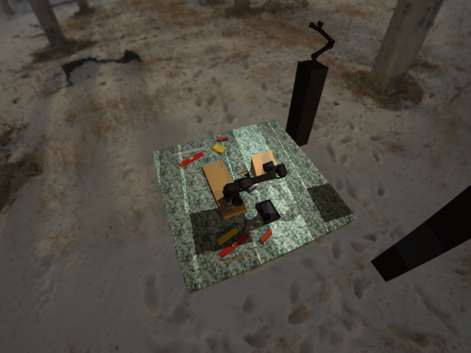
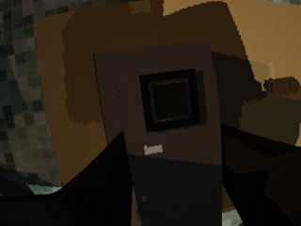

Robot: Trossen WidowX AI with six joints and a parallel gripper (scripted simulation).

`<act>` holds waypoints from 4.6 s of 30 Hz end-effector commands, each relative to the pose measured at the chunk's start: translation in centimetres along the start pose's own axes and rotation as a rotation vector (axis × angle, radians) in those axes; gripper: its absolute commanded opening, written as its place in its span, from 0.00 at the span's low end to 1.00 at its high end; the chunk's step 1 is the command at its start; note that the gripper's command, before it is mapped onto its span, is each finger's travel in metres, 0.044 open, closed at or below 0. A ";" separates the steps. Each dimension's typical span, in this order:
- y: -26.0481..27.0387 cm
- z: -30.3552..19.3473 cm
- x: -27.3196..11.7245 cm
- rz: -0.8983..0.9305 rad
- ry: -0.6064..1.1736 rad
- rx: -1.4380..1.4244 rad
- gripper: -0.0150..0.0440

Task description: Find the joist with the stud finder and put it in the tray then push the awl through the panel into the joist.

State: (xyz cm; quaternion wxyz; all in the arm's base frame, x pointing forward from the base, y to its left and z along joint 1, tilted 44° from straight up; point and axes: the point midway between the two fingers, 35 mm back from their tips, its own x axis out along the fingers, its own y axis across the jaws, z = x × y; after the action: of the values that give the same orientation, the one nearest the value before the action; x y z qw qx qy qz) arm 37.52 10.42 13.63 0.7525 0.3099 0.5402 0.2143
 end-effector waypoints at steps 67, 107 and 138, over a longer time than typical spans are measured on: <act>-12.9 -0.2 0.1 -0.006 0.004 0.002 0.25; -20.1 -0.2 0.0 -0.009 0.003 0.001 0.25; -25.7 -0.3 -0.1 -0.012 0.003 -0.001 0.25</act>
State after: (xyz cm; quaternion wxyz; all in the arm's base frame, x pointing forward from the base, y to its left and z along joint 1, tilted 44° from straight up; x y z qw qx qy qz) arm 36.84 -7.44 -3.67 0.7528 0.3079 0.5423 0.2107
